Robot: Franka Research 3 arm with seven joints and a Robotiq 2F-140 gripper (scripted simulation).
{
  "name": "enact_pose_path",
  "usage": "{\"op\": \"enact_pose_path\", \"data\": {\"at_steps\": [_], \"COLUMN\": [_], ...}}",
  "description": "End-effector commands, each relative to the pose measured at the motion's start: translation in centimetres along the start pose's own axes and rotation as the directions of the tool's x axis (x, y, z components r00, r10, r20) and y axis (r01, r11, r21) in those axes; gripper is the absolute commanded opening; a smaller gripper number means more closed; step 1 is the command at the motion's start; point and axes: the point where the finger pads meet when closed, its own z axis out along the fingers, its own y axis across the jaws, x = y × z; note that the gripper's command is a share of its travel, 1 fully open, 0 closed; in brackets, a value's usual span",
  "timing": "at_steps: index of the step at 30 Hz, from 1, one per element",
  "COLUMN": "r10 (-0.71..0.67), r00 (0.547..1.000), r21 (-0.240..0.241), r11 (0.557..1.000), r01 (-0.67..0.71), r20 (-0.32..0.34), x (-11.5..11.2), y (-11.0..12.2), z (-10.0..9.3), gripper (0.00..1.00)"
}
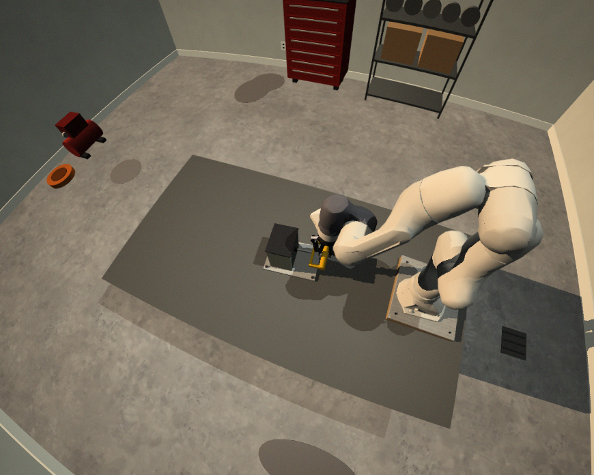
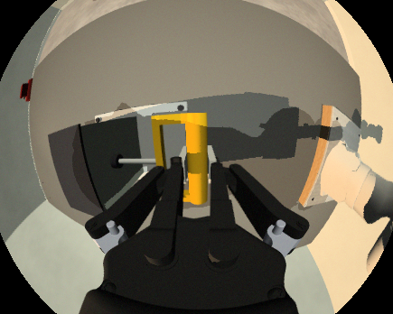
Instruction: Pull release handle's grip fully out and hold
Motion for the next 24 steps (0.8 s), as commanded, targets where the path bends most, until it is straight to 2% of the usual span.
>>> {"op": "enact_pose_path", "data": {"at_steps": [1,14,24], "r10": [0.002,0.002,0.002], "r00": [1.0,1.0,1.0], "r21": [-0.027,-0.027,-0.027], "r11": [1.0,1.0,1.0], "r01": [-0.001,-0.001,-0.001], "r20": [0.004,0.004,0.004], "x": [-0.08,-0.08,-0.08], "y": [1.12,1.14,2.01], "z": [0.17,0.17,0.15], "gripper": [0.0,0.0,0.0]}}
